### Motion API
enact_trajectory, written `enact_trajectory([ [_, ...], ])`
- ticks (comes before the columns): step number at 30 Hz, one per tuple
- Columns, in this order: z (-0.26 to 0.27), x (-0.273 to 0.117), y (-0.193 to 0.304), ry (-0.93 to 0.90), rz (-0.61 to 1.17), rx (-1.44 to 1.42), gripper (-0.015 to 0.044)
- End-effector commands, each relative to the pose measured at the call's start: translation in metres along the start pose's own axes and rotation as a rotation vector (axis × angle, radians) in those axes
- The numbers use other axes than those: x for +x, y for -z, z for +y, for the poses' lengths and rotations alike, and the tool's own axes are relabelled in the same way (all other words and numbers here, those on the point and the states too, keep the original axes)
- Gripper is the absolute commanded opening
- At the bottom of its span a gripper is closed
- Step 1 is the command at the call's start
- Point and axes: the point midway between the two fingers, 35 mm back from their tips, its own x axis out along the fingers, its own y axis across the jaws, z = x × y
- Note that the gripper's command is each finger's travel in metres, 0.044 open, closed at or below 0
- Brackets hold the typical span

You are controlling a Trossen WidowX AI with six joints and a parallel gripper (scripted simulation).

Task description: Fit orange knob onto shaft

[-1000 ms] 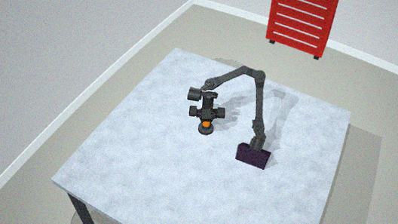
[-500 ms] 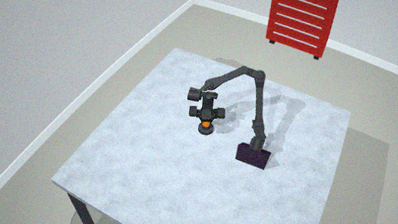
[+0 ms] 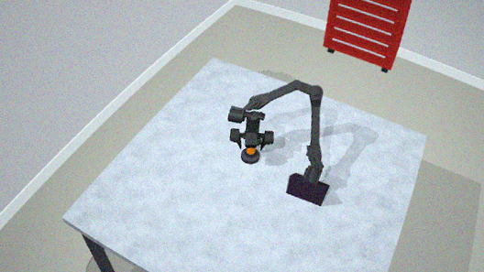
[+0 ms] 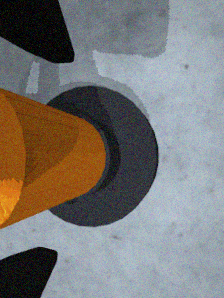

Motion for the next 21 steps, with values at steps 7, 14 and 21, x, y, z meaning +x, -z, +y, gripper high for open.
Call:
enact_trajectory([
  [7, -0.004, -0.071, 0.0, 0.002, -0.006, -0.001, 0.044],
  [14, -0.006, -0.095, -0.001, 0.0, -0.004, -0.001, 0.044],
  [21, -0.006, -0.095, -0.001, 0.0, -0.004, -0.001, 0.044],
])
